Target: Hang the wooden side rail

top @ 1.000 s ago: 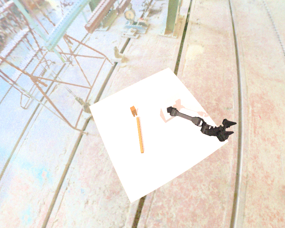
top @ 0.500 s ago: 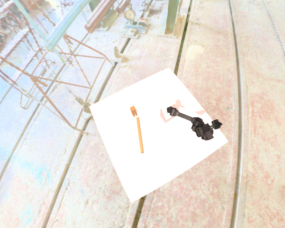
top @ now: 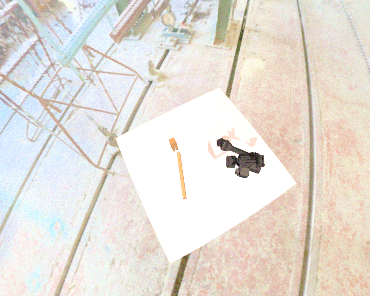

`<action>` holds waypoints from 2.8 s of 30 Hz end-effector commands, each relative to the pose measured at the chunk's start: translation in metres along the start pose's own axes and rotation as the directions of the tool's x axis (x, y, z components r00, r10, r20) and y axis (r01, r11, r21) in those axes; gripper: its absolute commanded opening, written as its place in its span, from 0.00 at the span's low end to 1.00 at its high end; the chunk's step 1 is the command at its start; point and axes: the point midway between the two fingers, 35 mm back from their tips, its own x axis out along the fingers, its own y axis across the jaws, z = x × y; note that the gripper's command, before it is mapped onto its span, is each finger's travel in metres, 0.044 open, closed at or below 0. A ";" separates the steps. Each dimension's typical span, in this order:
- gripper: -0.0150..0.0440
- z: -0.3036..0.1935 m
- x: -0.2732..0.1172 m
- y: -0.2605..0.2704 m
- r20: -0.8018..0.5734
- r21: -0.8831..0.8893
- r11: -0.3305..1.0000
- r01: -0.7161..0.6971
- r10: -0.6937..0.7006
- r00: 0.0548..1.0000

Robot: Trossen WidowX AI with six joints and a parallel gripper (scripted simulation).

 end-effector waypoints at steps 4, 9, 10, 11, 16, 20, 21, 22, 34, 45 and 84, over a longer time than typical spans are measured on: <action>1.00 -0.018 -0.003 0.082 0.008 -0.173 0.966 -0.192 0.196 0.981; 1.00 -0.031 -0.012 0.133 0.008 -0.278 0.912 -0.302 0.317 0.948; 1.00 -0.034 -0.014 0.143 0.007 -0.298 0.898 -0.323 0.341 0.940; 1.00 -0.037 -0.017 0.153 0.007 -0.318 0.884 -0.343 0.364 0.931; 1.00 -0.052 -0.032 0.201 0.002 -0.414 0.800 -0.435 0.478 0.878; 1.00 -0.065 -0.049 0.238 -0.004 -0.484 0.720 -0.498 0.567 0.824; 1.00 -0.068 -0.054 0.247 -0.006 -0.501 0.698 -0.512 0.588 0.809; 1.00 -0.071 -0.058 0.256 -0.007 -0.517 0.677 -0.525 0.609 0.793; 1.00 -0.111 -0.132 0.351 -0.028 -0.680 0.397 -0.617 0.826 0.563; 1.00 -0.148 -0.222 0.417 -0.039 -0.785 0.152 -0.601 0.956 0.292; 1.00 -0.209 -0.585 0.416 0.156 -0.938 -0.097 -0.333 0.740 -0.655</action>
